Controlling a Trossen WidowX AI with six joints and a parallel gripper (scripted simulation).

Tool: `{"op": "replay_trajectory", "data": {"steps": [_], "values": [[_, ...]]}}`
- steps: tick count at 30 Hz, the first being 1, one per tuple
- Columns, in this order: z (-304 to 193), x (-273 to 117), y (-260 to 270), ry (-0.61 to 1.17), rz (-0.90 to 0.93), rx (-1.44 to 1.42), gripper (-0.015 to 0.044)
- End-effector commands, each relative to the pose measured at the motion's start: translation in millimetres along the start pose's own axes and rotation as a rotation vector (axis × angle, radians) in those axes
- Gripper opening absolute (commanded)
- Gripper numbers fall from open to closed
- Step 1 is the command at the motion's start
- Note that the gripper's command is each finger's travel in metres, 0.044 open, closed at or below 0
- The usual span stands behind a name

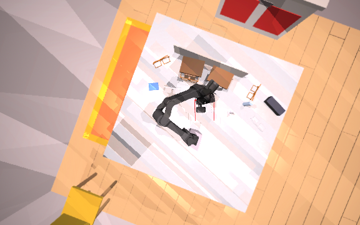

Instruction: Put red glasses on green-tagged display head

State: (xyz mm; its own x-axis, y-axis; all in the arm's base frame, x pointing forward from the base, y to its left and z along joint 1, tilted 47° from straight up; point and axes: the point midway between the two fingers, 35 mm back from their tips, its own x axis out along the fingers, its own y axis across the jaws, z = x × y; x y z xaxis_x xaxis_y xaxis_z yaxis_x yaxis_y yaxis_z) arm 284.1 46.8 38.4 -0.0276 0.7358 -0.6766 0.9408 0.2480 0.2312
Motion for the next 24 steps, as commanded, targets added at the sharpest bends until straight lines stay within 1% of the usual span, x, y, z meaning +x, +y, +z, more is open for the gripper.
{"op": "replay_trajectory", "data": {"steps": [1, 7, 24], "values": [[0.2, -12.7, 0.0, -0.007, 0.007, -0.014, 0.0], [8.0, -16.5, -3.5, -0.005, 0.015, 0.058, 0.0], [76.3, -53.6, -41.9, 0.066, 0.098, 0.782, 0.0]]}}
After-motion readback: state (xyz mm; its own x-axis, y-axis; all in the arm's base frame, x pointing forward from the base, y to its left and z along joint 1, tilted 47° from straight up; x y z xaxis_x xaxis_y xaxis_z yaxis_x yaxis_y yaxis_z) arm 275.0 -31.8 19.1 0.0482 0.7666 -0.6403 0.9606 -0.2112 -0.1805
